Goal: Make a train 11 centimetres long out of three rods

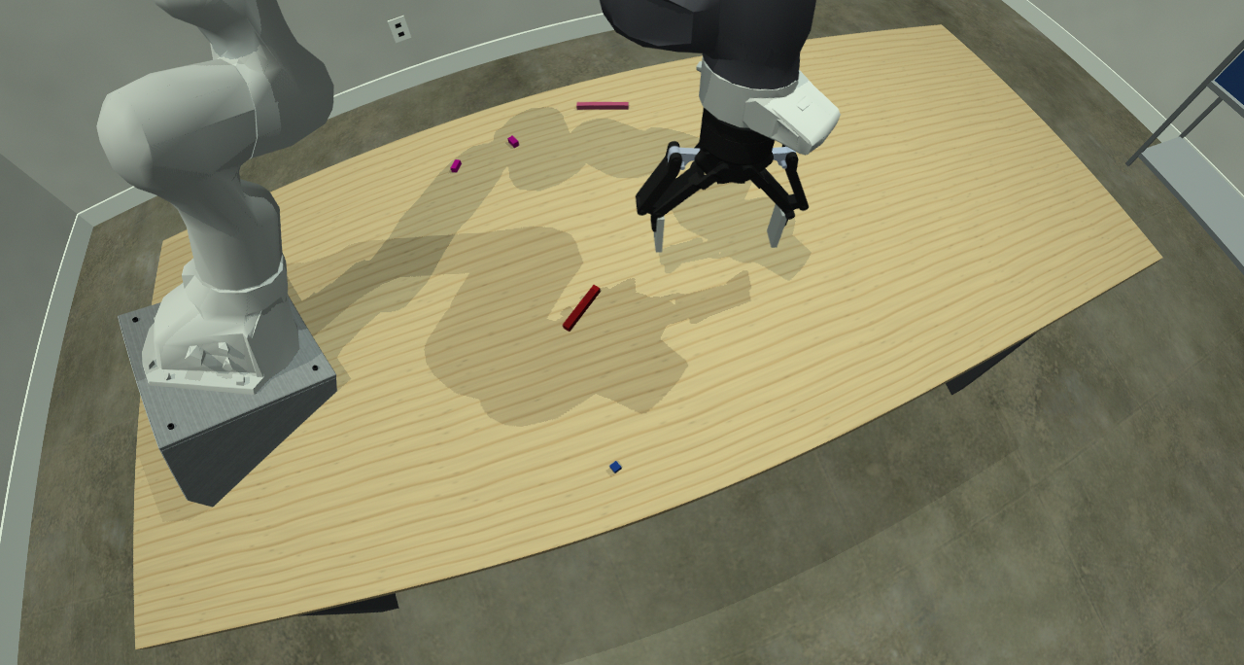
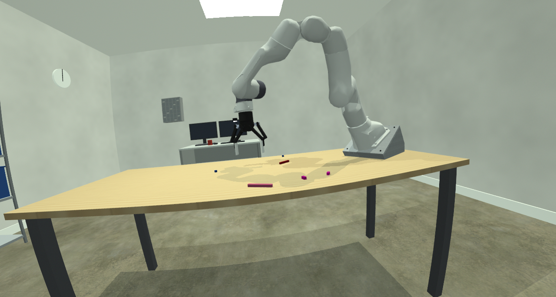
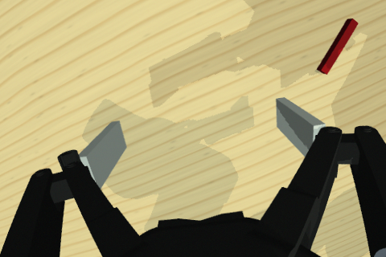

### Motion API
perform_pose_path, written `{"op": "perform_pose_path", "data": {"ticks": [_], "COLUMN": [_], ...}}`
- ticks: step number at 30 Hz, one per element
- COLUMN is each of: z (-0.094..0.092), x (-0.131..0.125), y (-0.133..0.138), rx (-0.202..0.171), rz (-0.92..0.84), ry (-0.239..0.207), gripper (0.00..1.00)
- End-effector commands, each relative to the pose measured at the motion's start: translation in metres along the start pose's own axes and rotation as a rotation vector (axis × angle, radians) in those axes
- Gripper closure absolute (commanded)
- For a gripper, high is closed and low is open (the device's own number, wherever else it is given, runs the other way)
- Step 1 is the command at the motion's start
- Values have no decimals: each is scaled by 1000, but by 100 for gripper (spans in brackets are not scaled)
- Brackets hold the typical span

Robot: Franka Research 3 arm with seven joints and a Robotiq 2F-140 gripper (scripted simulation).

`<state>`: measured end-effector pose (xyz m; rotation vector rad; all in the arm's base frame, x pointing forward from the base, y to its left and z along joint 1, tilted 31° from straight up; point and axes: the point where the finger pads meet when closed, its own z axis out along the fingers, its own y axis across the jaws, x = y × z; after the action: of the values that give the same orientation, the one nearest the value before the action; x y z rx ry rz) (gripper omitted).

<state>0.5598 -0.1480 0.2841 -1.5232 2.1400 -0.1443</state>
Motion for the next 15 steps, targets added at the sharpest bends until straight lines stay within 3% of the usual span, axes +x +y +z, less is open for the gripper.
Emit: {"op": "perform_pose_path", "data": {"ticks": [1, 15], "z": [0, -1], "x": [-3, -19], "y": [-5, -20], "rx": [7, 11], "rz": [-167, -422], "ry": [-4, -2], "gripper": [0, 0]}}
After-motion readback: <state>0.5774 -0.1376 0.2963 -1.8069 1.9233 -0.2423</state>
